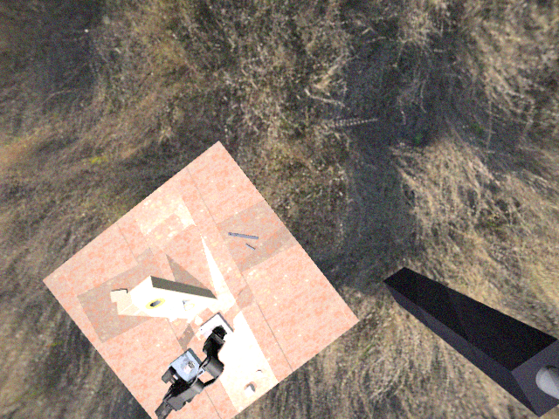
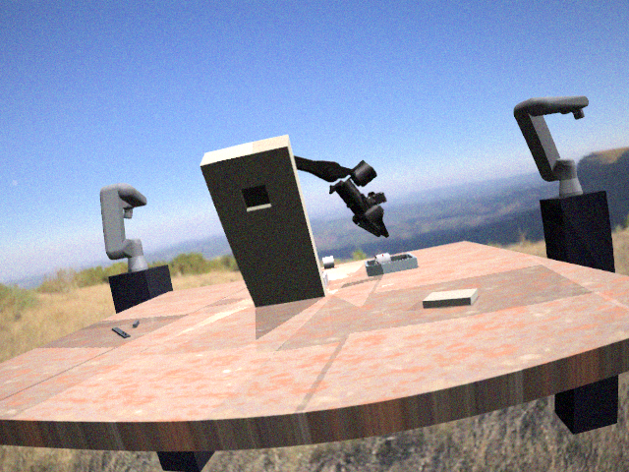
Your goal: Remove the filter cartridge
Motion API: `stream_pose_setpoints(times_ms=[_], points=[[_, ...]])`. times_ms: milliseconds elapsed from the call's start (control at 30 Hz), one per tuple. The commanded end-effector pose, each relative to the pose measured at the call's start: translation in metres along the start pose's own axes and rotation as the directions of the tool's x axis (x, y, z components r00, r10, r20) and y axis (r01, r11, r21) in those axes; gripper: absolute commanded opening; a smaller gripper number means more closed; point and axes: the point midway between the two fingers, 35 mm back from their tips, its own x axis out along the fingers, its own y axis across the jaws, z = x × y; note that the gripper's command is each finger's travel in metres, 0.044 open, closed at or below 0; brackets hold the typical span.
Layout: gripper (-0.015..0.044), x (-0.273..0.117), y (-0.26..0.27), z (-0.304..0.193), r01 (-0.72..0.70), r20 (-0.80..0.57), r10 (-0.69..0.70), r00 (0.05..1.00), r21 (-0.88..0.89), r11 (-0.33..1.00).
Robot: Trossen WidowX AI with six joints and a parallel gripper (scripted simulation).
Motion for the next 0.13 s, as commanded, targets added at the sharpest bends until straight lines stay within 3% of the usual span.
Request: stream_pose_setpoints(times_ms=[0, 100], points=[[0.044, 0.0001, 0.0001, 0.0004, 0.0, 0.002, 0.0, 1.0, 0.0, 1.0], [0.044, 0.0001, 0.0001, 0.0004, 0.0, 0.002, 0.0, 1.0, 0.0, 1.0]])
